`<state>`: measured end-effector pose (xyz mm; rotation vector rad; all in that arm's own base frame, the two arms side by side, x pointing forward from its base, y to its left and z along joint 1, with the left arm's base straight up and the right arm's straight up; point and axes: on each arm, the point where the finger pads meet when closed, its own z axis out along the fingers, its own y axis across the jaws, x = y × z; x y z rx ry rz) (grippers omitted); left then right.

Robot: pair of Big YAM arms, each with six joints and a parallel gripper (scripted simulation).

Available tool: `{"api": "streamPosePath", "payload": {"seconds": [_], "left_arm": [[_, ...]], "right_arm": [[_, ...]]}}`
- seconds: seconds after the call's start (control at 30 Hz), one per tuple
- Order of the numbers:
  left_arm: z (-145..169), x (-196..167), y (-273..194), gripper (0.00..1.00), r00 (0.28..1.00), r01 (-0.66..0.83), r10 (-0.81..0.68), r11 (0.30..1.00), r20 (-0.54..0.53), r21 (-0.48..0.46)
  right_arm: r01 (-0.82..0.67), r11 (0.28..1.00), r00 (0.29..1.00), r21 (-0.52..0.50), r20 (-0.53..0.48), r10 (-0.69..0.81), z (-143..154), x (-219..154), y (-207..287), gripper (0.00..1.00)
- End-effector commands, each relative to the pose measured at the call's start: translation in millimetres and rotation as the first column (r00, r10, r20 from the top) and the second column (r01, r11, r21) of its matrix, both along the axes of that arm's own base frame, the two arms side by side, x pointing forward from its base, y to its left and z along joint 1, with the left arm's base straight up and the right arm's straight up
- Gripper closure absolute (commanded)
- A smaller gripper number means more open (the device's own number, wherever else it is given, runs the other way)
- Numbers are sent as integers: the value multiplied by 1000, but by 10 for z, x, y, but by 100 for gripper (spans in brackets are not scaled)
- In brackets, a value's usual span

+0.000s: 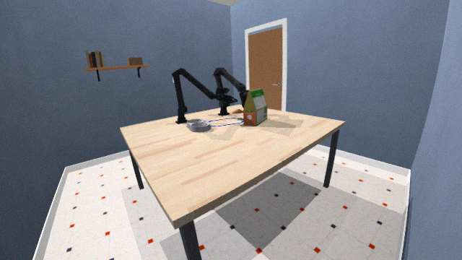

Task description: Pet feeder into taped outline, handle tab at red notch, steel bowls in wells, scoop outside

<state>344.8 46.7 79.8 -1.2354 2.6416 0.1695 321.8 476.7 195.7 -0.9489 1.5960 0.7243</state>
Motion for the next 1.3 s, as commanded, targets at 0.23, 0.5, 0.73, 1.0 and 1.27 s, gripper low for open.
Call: {"api": "streamPosePath", "payload": {"seconds": [0.23, 0.5, 0.73, 1.0, 1.27], "left_arm": [[192, 223, 22, 77, 999, 5, -5, 1000, 43, 4], [192, 223, 22, 77, 999, 5, -5, 1000, 43, 4], [192, 223, 22, 77, 999, 5, -5, 1000, 43, 4], [192, 223, 22, 77, 999, 5, -5, 1000, 43, 4], [192, 223, 22, 77, 999, 5, -5, 1000, 43, 4]], "right_arm": [[-97, 992, 995, 77, 10, 97, 126, -677, 532, 0], [-86, 993, 996, 77, 16, 85, 109, -759, 560, 0], [-85, 993, 996, 77, 16, 84, 109, -758, 559, 0], [-85, 993, 996, 77, 16, 84, 109, -758, 559, 0], [-85, 993, 996, 77, 16, 84, 109, -758, 559, 0]]}}
